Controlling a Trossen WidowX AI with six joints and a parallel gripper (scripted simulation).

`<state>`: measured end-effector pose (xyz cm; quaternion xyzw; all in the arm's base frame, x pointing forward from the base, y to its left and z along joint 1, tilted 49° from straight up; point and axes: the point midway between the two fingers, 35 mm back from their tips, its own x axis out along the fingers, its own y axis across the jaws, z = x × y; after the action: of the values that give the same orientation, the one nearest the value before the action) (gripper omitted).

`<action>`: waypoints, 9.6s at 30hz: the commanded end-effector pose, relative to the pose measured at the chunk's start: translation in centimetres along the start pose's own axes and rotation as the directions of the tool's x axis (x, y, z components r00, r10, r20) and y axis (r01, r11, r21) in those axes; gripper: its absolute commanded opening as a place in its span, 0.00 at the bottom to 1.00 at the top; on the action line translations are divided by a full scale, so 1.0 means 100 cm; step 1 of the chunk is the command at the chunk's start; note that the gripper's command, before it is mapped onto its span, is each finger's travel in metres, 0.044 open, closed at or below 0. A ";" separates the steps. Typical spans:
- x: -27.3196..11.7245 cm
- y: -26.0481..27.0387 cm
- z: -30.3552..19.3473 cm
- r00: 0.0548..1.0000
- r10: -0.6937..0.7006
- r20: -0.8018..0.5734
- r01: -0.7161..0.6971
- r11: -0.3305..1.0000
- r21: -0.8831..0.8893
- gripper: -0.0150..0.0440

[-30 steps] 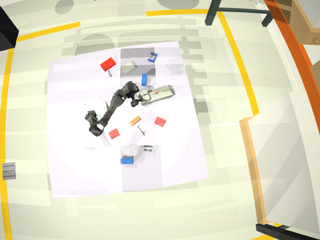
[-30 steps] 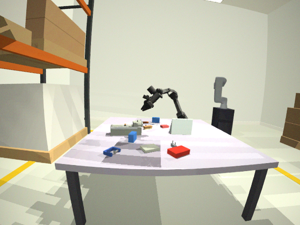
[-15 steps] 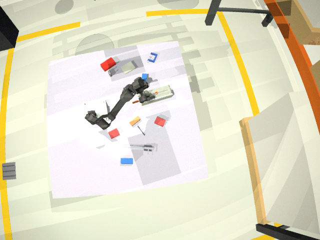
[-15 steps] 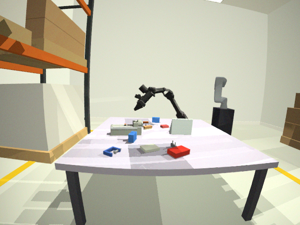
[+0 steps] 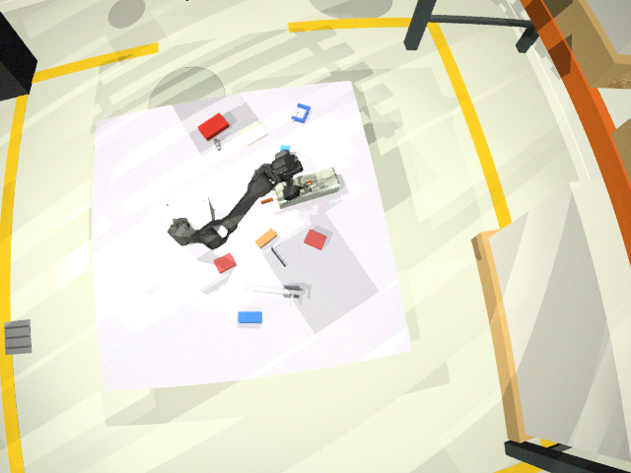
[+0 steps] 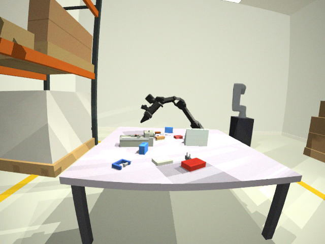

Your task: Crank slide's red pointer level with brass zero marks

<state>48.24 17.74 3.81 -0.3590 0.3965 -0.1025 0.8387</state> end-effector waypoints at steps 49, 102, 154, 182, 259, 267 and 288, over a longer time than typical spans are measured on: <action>0.027 -0.003 -0.026 1.000 0.000 -0.019 0.000 1.000 -0.011 0.25; 0.027 -0.003 -0.026 1.000 -0.004 -0.018 0.003 1.000 -0.008 0.25; 0.027 -0.002 -0.025 1.000 -0.003 -0.018 0.003 1.000 -0.008 0.25; 0.027 -0.002 -0.025 1.000 -0.003 -0.018 0.003 1.000 -0.008 0.96; 0.026 -0.002 -0.025 1.000 -0.002 -0.017 0.002 1.000 -0.008 0.25; 0.026 -0.002 -0.025 1.000 -0.002 -0.017 0.002 1.000 -0.008 0.25; 0.026 -0.002 -0.025 1.000 -0.002 -0.017 0.002 1.000 -0.008 0.87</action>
<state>48.14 15.09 1.32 -0.3618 0.4037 -0.1046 0.8338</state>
